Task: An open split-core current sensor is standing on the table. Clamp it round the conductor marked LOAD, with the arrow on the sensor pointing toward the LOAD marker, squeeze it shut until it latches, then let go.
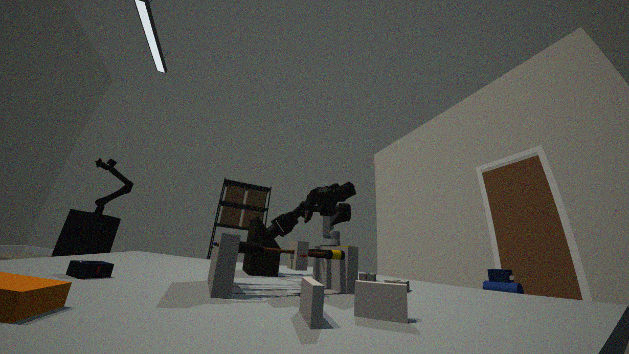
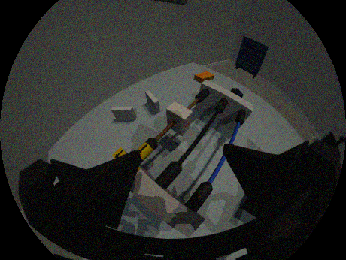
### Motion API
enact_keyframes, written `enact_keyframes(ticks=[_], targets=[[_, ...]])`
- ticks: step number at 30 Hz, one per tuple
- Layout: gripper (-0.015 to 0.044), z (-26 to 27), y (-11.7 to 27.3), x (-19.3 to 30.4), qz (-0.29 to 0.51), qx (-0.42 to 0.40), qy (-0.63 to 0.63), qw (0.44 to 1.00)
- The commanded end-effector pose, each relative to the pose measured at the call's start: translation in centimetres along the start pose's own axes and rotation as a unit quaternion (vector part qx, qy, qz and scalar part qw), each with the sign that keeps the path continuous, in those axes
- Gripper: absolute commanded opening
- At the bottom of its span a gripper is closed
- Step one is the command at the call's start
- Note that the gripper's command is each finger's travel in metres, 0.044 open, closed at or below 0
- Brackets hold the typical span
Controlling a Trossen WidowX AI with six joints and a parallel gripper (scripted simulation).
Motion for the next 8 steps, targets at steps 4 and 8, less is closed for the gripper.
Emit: enact_keyframes(ticks=[4, 8], targets=[[0.044, 0.2, -0.2, -0.2, 0.013, 0.007, -0.005, 1.0], [0.044, 0.2, -0.5, -0.3, 0.028, 0.018, -0.013, 0.999]])
Point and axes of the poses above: the point midway between the two fingers, 35 mm back from their tips, its own y axis back along the fingers, its own z axis across the jaws, x = y × z, the point moved 1 cm from there along y, back along the fingers
